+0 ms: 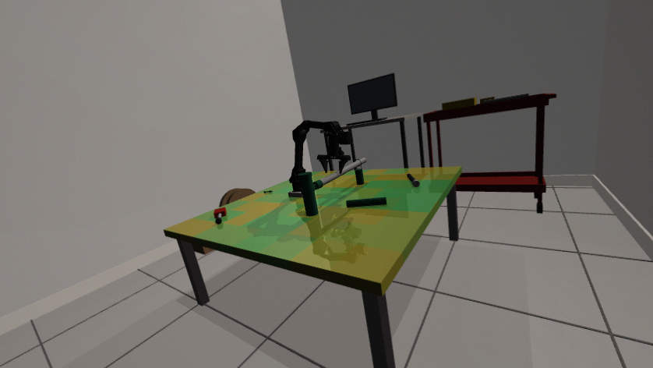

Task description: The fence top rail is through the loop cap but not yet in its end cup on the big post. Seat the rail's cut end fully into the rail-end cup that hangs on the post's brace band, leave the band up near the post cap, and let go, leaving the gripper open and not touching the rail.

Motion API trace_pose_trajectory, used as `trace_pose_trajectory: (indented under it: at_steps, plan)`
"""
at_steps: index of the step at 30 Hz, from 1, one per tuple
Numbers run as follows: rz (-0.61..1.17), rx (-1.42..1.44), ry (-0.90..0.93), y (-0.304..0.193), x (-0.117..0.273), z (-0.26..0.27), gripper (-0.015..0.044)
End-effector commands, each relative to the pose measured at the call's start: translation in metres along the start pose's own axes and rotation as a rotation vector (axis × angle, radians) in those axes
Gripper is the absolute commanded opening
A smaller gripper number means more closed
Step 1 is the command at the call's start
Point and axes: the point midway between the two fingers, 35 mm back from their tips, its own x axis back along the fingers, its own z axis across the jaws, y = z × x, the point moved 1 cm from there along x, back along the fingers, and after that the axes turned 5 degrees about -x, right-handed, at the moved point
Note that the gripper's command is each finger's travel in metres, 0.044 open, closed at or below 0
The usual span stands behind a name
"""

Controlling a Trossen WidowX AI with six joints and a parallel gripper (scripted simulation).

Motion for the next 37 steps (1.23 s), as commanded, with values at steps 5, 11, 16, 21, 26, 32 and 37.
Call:
trace_pose_trajectory:
  at_steps: [5, 11, 16, 21, 26, 32, 37]
  plan:
    - [0.003, 0.027, -0.002, 0.001, 0.035, 0.0, 0.044]
    - [0.003, 0.027, -0.002, 0.001, 0.035, 0.0, 0.044]
    - [0.003, 0.027, -0.002, 0.001, 0.035, 0.0, 0.044]
    - [0.003, 0.027, -0.002, 0.001, 0.035, 0.0, 0.044]
    - [0.003, 0.027, -0.002, 0.001, 0.035, 0.0, 0.044]
    - [0.003, 0.027, -0.002, 0.001, 0.035, 0.0, 0.044]
    - [0.003, 0.027, -0.002, 0.001, 0.035, 0.0, 0.044]
